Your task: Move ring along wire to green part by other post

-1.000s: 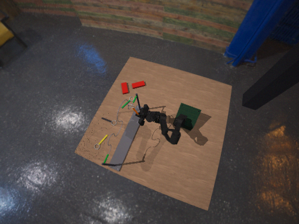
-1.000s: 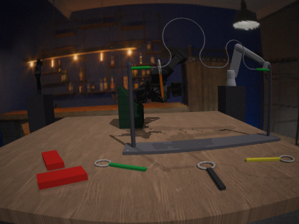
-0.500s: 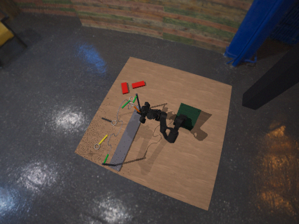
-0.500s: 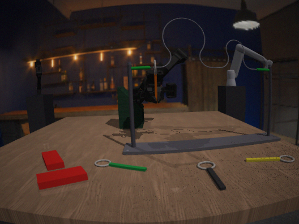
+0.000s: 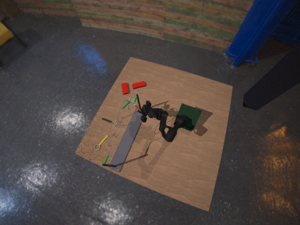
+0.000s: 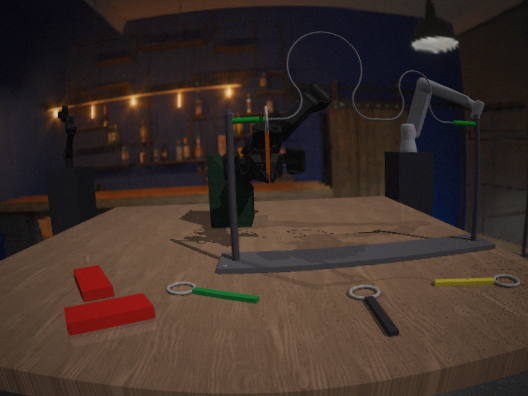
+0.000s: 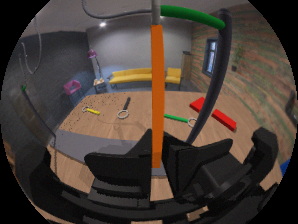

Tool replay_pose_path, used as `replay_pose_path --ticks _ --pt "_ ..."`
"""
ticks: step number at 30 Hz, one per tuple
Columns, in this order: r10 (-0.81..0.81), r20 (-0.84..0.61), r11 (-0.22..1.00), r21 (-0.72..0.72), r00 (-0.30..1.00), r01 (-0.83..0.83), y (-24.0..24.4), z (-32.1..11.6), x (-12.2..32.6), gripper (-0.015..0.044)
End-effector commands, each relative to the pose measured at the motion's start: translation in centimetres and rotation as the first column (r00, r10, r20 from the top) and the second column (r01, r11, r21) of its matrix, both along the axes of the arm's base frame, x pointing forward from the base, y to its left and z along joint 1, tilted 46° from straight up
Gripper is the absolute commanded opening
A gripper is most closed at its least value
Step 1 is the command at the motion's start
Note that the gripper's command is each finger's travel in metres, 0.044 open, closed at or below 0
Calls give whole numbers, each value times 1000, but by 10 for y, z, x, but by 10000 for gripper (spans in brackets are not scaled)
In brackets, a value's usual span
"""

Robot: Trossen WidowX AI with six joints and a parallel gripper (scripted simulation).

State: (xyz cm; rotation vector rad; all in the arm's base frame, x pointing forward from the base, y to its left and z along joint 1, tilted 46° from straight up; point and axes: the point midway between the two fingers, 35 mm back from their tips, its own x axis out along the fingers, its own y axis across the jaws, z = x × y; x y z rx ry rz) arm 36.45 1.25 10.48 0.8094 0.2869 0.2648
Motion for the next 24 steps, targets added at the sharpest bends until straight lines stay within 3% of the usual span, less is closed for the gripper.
replay_pose_path --ticks 1,24 --pt "2 0 1000 -3 1000 -2 -3 -3 0 -150" --pt "1 1 1000 -4 1000 -1 -9 -19 0 -150"
